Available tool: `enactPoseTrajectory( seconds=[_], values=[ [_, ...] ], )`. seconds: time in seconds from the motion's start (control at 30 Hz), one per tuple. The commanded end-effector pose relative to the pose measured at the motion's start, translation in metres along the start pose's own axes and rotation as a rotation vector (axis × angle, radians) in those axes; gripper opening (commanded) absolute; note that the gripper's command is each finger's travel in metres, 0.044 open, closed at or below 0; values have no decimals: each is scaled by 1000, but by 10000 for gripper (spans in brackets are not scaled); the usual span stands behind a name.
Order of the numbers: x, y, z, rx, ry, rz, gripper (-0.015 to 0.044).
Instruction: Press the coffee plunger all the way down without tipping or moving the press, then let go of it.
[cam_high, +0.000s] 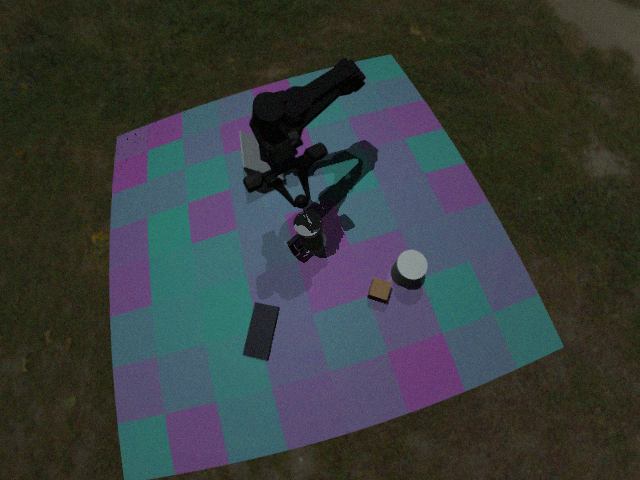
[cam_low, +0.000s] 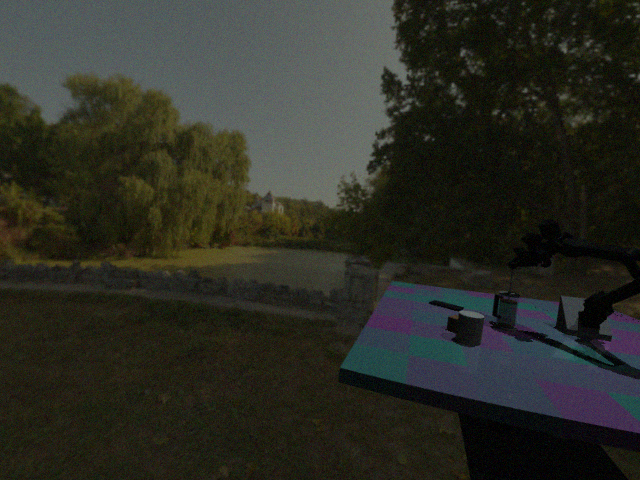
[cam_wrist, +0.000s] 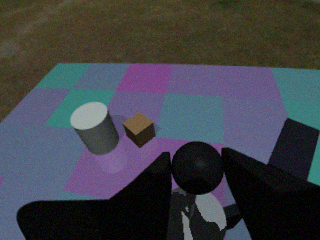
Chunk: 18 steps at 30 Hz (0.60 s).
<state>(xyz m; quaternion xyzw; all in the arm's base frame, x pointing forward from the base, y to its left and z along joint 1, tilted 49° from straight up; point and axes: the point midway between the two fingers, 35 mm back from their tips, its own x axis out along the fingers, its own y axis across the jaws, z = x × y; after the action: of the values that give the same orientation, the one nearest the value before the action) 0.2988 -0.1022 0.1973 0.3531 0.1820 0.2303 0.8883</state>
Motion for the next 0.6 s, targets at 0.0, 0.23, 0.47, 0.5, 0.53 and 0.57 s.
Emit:
enactPoseTrajectory(
  seconds=[0.0, 0.23, 0.47, 0.5, 0.53, 0.57],
  values=[
    [9, -2, -13, 16, 20, -3, 125],
    [15, -4, -22, 15, 23, -5, 125],
    [22, -5, -32, 14, 25, -7, 125],
    [23, -6, -33, 14, 25, -7, 125],
    [24, -6, -35, 14, 25, -7, 125],
    [25, -6, -36, 14, 25, -7, 125]
  ],
)
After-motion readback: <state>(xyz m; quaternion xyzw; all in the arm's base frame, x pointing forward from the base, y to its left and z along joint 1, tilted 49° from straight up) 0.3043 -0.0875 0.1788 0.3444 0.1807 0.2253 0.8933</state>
